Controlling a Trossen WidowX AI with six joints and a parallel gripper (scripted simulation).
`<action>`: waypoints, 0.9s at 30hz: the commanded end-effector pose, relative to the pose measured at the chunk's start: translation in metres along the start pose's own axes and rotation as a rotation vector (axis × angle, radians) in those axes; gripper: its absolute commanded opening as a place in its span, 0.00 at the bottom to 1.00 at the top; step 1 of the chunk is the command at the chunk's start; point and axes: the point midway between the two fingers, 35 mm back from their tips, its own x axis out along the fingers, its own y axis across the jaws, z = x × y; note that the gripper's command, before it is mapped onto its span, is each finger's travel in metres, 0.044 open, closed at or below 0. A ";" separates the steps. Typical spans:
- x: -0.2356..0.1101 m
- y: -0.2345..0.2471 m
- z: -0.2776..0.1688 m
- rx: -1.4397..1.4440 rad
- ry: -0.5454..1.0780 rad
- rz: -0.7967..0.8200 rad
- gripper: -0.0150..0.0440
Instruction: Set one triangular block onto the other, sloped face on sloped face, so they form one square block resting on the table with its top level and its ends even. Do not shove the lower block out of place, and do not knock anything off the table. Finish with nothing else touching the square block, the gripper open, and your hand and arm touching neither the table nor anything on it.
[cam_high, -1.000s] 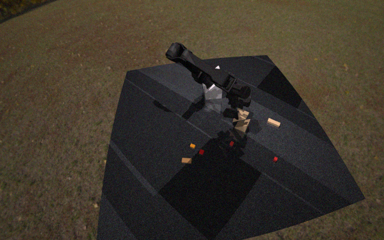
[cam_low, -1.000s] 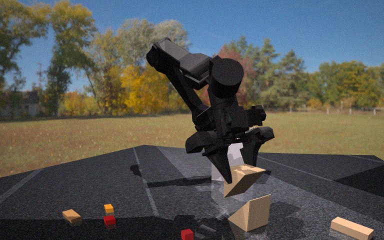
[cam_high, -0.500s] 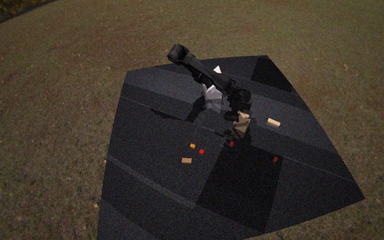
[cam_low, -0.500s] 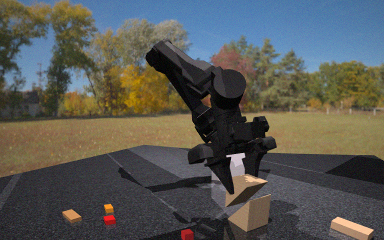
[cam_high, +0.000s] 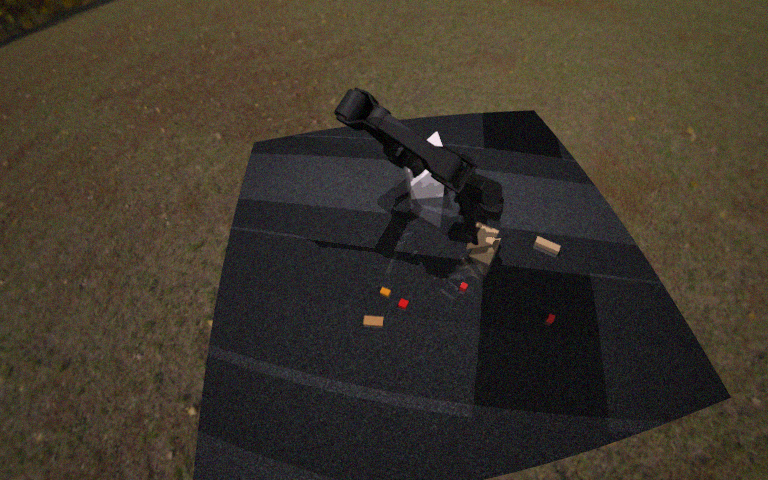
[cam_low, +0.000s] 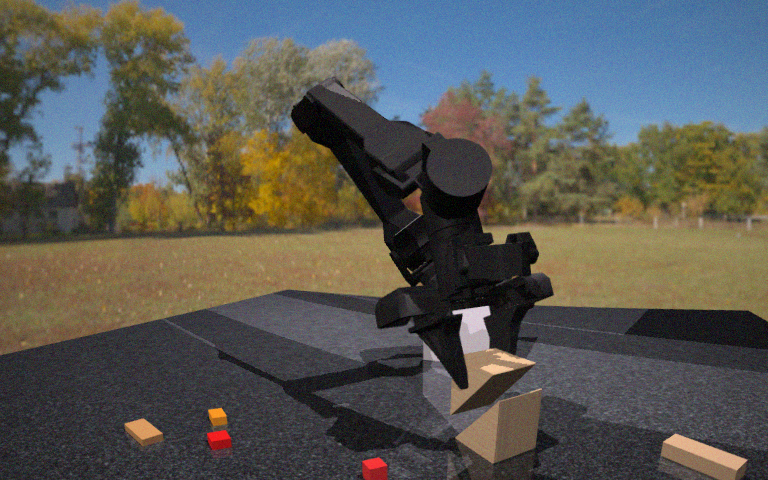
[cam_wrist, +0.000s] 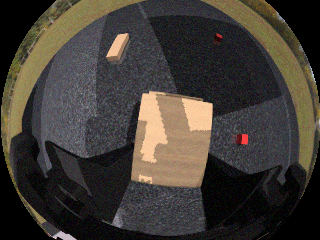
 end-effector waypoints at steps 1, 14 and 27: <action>0.000 -0.001 0.001 -0.006 -0.001 -0.004 0.25; 0.007 -0.001 0.001 -0.006 -0.001 -0.005 0.25; 0.015 -0.001 0.001 -0.006 -0.001 -0.005 0.25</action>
